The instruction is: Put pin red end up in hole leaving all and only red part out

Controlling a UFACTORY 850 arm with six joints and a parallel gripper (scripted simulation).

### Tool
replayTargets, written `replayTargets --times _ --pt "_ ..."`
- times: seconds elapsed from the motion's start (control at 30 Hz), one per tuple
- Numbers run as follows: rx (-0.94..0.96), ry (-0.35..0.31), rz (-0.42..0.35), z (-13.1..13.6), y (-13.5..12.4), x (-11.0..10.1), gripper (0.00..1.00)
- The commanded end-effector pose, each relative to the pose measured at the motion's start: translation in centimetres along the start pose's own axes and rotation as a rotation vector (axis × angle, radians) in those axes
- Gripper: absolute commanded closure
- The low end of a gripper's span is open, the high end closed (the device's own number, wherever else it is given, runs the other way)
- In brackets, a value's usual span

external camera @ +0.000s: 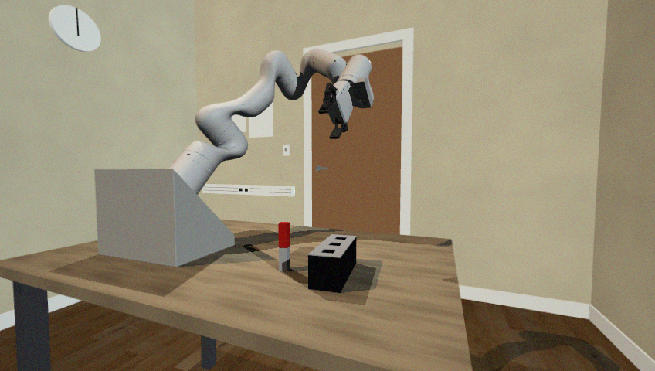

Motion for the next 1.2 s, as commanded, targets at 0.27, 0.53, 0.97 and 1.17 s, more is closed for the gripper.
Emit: replayTargets --times 0.27,0.53,0.97,1.17 --pt "0.092 -0.007 0.113 -0.5 7.3 -0.8 0.0" --pt "0.092 -0.007 0.113 -0.5 7.3 -0.8 0.0" --pt "0.092 -0.007 0.113 2.7 2.6 5.9 0.0" --pt "0.092 -0.007 0.113 5.7 -2.0 12.6 0.0"
Point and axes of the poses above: the point where the finger pads meet when closed, its own x axis out along the fingers, its own z axis across the jaws, y = z × x, the point moved 7 cm from there along -x, back along the fingers, and after that the axes turned 7 degrees about x, right-handed, at the moved point
